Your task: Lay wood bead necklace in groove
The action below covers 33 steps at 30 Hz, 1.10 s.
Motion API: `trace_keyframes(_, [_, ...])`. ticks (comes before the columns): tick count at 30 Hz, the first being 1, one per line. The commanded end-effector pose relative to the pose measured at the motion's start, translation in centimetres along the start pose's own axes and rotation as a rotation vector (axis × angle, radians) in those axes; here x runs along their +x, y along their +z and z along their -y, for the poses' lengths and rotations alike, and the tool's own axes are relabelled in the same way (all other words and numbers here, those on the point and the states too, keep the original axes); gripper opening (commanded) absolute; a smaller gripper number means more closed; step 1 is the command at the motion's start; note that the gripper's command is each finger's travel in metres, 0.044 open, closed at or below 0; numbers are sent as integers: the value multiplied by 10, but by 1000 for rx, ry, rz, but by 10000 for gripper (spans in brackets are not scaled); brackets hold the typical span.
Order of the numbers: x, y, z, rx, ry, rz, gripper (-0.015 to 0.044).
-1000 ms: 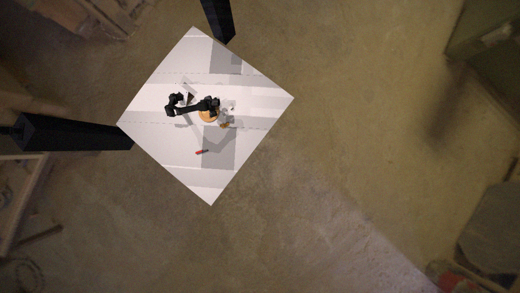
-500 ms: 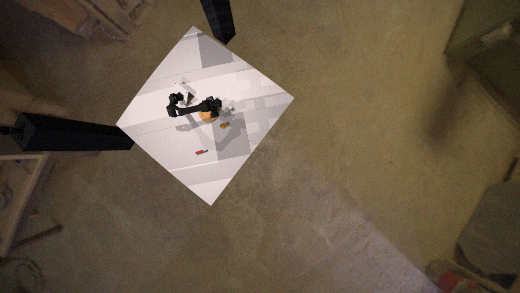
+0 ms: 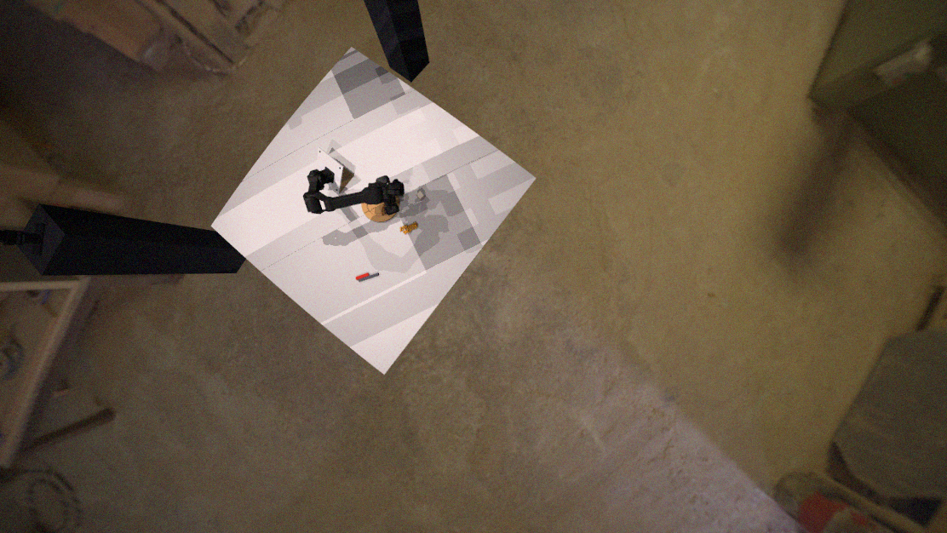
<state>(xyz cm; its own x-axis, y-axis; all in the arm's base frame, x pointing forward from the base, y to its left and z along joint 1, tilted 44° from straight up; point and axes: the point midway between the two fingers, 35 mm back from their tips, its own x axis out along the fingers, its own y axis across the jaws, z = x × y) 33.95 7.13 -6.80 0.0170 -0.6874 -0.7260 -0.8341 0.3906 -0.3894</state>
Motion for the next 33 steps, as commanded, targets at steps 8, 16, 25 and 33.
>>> trace_keyframes(8, [0, 0, 0, 0, 0, 0, 289])
trace_keyframes(16, [-5, -3, 0, -6, 3, -13, 440])
trace_keyframes(25, [-14, -3, 0, -4, 5, -9, 440])
trace_keyframes(33, [-14, -3, 0, -4, 5, -9, 440])
